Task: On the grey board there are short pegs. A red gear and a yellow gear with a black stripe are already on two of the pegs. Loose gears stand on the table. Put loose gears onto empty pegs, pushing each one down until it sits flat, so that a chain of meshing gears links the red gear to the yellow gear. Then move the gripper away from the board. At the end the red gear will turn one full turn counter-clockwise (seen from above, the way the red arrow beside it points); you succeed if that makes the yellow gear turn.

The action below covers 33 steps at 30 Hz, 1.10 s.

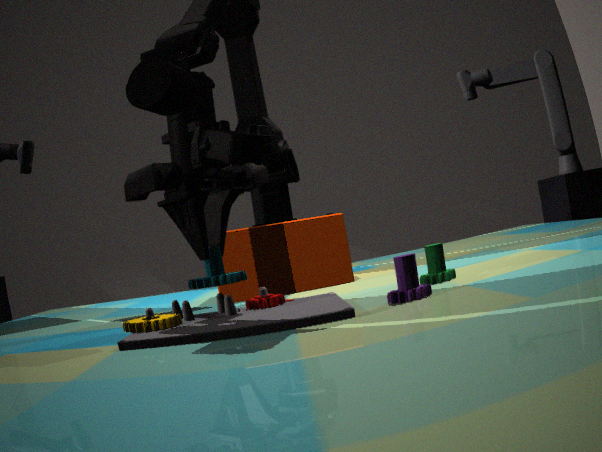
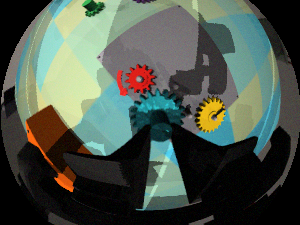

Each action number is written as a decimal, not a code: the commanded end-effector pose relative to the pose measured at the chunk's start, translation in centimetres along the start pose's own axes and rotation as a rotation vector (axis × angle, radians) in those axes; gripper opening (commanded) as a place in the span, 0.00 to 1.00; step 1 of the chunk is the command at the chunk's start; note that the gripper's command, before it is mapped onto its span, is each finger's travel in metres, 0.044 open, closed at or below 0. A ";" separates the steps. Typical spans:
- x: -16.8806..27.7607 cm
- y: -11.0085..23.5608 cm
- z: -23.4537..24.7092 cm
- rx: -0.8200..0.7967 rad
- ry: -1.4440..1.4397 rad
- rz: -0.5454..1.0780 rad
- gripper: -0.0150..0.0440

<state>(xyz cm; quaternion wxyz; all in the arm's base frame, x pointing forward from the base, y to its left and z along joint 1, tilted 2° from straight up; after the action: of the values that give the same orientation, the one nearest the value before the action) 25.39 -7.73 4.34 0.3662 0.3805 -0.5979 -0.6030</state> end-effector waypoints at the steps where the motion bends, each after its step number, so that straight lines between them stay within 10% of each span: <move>1: 0.1 -0.6 0.1 -0.002 -0.012 0.005 0.25; 33: 0.0 -2.8 0.2 -0.002 -0.086 0.005 0.25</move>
<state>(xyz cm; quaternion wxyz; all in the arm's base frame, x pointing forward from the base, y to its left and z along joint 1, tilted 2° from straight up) 25.29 -7.64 1.67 0.3282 0.3387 -0.6203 -0.6268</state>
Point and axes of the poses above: the point midway between the two fingers, 35 mm back from their tips, its own y axis back along the fingers, its own z axis across the jaws, x = y × z, the point moved 4 cm from there along y, back along the fingers, and after that the axes turned 10 degrees about y, right-handed, at the moved point
